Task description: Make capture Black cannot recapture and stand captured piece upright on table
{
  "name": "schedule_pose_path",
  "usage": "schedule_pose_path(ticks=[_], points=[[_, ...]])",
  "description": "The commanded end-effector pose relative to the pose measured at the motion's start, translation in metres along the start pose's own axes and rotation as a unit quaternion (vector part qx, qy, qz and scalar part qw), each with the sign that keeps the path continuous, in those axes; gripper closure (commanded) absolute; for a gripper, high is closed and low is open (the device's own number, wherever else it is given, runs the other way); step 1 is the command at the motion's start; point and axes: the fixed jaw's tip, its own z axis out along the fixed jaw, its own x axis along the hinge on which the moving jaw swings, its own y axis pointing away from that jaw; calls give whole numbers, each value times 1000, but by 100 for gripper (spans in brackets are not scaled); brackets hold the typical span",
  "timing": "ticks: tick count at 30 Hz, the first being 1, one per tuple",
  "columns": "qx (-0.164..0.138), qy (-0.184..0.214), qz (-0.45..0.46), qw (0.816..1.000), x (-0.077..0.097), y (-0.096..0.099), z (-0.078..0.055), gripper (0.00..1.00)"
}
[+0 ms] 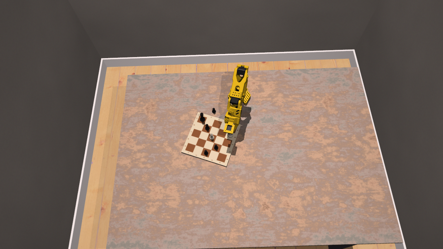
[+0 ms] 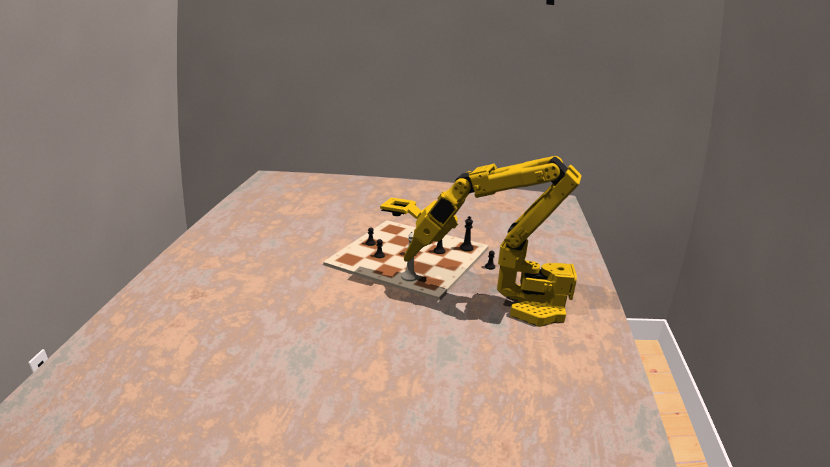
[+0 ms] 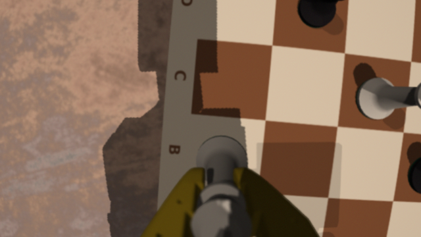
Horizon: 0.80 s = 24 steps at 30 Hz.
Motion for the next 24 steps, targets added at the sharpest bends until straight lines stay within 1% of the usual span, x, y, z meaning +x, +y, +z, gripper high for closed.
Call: schedule_pose_path(ticks=[1,8,24], points=[[2,4,2,1000,3,-2,1,97],[2,4,2,1000,3,-2,1,100],[2,4,2,1000,3,-2,1,100]])
